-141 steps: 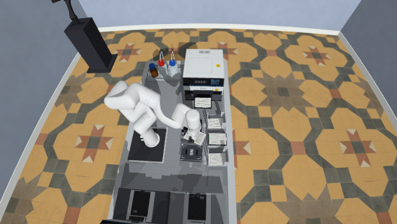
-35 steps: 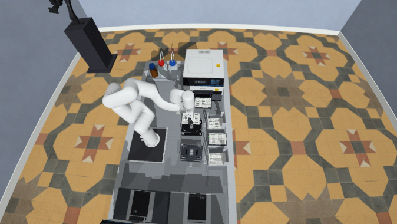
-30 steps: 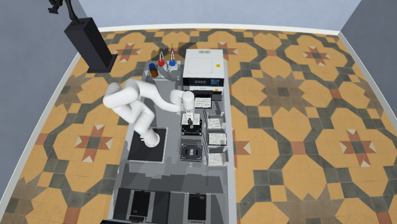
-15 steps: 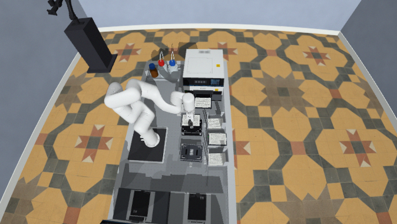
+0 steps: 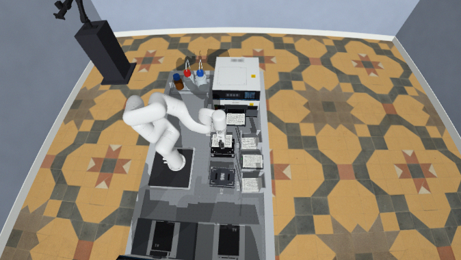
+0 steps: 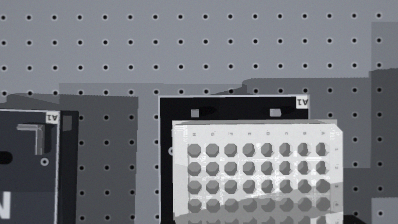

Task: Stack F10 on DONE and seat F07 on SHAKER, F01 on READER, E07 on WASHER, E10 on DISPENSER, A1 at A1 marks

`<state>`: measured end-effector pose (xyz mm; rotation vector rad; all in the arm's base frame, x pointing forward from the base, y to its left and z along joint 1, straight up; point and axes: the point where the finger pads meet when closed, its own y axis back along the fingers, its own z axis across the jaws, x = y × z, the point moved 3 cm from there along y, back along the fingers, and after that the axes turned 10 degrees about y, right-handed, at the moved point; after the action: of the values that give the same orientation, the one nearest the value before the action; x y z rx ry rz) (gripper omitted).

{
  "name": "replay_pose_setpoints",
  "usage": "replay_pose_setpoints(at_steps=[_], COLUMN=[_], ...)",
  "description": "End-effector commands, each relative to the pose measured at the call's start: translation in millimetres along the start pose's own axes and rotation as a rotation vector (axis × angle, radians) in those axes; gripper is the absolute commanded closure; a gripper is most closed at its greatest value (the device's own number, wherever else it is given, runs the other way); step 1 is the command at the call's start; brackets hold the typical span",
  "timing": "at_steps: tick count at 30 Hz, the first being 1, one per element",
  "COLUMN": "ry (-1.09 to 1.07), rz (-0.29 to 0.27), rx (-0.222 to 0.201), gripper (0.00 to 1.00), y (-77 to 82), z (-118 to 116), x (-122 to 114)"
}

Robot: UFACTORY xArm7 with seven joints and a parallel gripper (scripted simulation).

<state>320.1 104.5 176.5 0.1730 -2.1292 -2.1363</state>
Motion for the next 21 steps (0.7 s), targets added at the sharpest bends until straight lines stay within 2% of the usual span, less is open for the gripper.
replay_pose_setpoints(at_steps=[1, 21], ry=[0.000, 0.000], rz=[-0.003, -0.003], rx=[0.000, 0.000], gripper=[1.00, 1.00], y=[-5.2, -29.2], z=[0.1, 0.1], x=[-1.2, -1.3])
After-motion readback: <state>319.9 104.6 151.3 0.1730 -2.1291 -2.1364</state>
